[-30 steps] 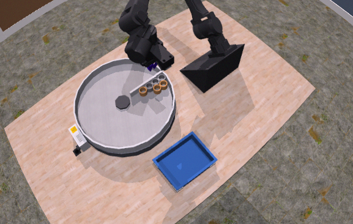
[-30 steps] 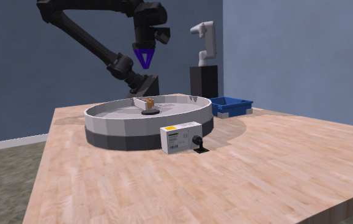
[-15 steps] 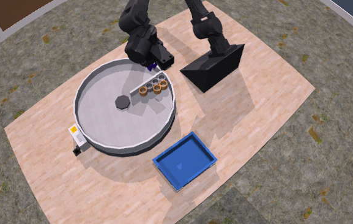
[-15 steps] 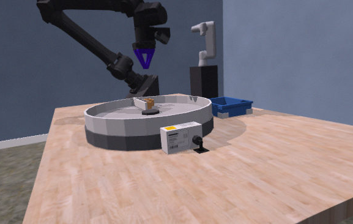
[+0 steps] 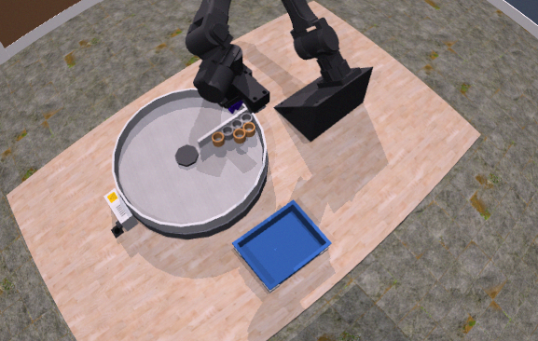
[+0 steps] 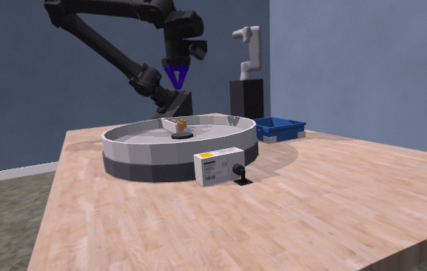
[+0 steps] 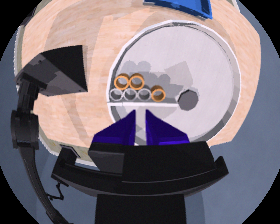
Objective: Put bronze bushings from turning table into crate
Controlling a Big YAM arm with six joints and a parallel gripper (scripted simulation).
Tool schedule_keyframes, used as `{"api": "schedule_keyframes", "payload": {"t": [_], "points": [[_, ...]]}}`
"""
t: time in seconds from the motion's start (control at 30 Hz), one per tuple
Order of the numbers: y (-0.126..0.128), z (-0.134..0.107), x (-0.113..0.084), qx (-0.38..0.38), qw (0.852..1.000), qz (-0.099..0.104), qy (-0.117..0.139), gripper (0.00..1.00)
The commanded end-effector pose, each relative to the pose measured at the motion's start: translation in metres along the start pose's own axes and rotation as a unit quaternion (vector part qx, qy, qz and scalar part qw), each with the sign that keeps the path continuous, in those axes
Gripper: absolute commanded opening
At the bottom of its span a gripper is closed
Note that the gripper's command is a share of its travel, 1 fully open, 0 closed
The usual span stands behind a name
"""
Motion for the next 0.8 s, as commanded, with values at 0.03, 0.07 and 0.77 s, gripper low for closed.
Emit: {"api": "schedule_keyframes", "payload": {"t": [0.03, 0.07, 0.77], "points": [[-0.007, 0.001, 0.039, -0.047, 0.999, 0.003, -0.004, 0.13], [-0.007, 0.003, 0.047, -0.056, 0.998, 0.003, -0.004, 0.13], [-0.013, 0.007, 0.058, -0.083, 0.996, -0.020, -0.007, 0.13]]}}
Point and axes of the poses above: the point where the finger pads meet when closed, its own x axis out along the fingers, its own y axis across the jaws, z = x × y, the point moved 7 cm from there along -x, back along the fingers, and after that the axes turned 1 degree about x, right-handed, at the moved point
